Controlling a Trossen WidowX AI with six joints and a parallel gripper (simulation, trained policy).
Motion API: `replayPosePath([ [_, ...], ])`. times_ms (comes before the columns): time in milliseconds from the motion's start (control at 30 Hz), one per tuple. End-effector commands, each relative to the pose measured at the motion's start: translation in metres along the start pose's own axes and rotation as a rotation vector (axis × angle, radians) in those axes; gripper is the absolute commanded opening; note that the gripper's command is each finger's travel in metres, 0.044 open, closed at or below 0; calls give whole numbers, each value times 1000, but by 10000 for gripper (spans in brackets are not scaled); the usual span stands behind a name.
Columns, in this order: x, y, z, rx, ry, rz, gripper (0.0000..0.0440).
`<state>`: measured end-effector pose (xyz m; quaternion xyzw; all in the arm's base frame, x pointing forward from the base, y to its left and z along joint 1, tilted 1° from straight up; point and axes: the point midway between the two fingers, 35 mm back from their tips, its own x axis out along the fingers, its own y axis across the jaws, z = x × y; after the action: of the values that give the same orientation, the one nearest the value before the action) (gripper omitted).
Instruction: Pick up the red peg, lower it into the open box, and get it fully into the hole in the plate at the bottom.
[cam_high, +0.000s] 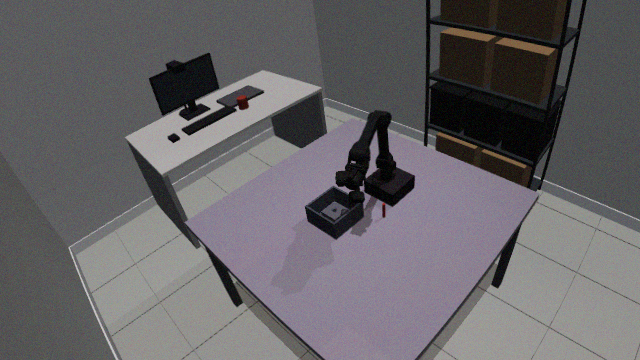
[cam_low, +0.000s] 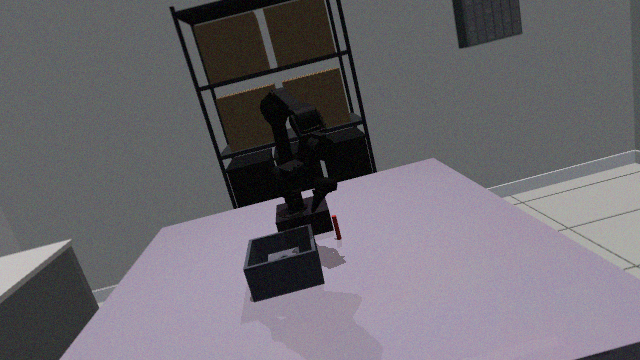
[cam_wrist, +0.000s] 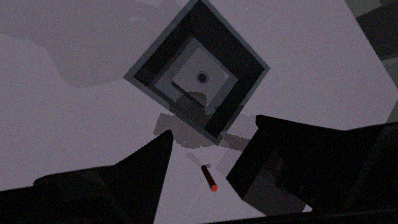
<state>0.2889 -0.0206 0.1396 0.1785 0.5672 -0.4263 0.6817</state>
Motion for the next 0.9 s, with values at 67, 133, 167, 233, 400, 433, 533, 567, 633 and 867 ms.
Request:
replayPosePath([
  [67, -9, 5, -41, -31, 67, -1, 440],
  [133, -12, 6, -57, -43, 91, -7, 440],
  [167, -12, 6, -64, -49, 102, -11, 440],
  [233, -14, 6, -78, -60, 122, -19, 440],
  [400, -14, 6, -108, -88, 160, -41, 440],
  [433, -13, 5, -113, -94, 165, -45, 440],
  [533, -10, 5, -126, -110, 176, -55, 440],
  [567, -8, 5, -129, -115, 178, -58, 440],
  [633, -4, 5, -136, -125, 180, -62, 440],
  [867, 15, 7, -151, -163, 177, -72, 440],
])
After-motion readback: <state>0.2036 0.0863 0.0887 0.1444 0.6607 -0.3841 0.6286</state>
